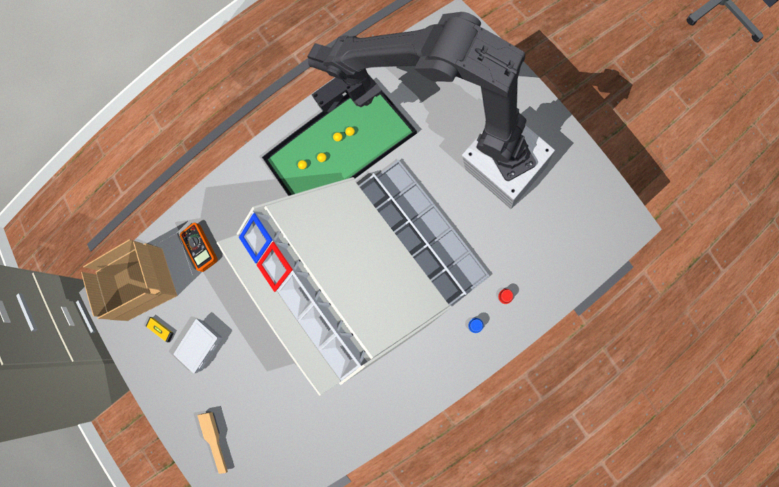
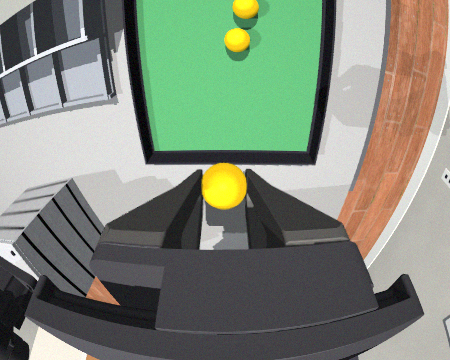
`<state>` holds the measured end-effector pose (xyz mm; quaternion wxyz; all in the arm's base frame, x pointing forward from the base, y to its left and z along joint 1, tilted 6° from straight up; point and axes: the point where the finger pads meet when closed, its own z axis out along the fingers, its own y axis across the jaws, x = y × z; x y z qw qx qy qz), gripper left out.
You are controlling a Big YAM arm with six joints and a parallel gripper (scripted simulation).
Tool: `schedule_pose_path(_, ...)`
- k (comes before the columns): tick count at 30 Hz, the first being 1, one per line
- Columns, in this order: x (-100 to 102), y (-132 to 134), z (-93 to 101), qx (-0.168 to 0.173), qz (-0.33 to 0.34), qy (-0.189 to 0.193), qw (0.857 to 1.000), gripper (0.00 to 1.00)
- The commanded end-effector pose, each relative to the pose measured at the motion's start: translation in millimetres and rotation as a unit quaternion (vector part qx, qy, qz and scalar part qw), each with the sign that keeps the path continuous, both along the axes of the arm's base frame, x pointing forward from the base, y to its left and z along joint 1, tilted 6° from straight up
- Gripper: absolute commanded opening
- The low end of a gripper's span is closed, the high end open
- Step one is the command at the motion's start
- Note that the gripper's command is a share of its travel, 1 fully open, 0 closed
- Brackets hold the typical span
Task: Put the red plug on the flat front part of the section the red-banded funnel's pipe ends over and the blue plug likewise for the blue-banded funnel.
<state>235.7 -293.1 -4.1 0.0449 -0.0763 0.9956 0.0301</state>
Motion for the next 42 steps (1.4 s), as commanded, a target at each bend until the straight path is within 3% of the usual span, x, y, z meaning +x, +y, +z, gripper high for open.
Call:
schedule_pose_path(1, 10.1, -19.1, 8.1, -0.011, 0.0, -0.009, 1.0, 0.0)
schedule_pose_path(42, 11.4, -22.9, 11.7, -0.021, 0.004, -0.015, 1.0, 0.0)
